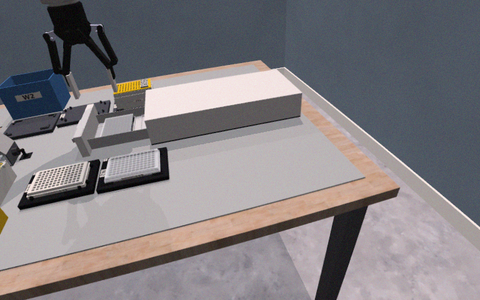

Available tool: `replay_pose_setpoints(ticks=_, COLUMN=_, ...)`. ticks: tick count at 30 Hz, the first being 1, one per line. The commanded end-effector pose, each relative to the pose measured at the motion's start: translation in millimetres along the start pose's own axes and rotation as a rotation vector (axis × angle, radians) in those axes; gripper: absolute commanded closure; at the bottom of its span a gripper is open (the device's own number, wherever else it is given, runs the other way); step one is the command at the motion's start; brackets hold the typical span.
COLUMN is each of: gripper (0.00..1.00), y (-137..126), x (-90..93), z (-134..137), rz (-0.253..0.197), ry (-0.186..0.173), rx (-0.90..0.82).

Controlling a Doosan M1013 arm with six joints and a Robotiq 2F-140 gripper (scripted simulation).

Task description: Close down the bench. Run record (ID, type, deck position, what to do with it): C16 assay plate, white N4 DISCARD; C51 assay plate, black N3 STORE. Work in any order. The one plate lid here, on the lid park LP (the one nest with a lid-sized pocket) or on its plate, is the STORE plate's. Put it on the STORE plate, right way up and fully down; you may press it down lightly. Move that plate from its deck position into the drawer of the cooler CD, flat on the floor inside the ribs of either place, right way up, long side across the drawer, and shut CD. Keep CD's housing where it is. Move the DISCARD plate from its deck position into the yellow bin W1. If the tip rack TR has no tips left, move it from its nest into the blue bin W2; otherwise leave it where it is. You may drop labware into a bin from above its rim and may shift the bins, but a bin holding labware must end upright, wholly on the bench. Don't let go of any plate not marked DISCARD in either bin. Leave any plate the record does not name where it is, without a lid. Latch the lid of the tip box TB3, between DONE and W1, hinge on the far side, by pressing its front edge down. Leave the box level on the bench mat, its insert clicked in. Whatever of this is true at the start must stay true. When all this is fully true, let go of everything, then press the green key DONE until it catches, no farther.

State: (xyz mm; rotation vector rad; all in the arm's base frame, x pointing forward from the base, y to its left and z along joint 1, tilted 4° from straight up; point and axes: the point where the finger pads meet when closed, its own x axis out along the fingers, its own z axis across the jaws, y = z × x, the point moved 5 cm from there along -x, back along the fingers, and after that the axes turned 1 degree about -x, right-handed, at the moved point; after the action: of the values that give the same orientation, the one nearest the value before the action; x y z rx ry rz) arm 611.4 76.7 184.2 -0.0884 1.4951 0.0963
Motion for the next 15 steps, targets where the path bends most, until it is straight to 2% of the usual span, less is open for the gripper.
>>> replay_pose_setpoints(ticks=1, gripper=0.38, y=0, x=3.3, z=-14, rz=0.000, ry=0.000, rx=0.000)
replay_pose_setpoints(ticks=15, gripper=0.44, y=1, x=14.5, z=-61, rz=0.000, ry=0.000, rx=0.000)
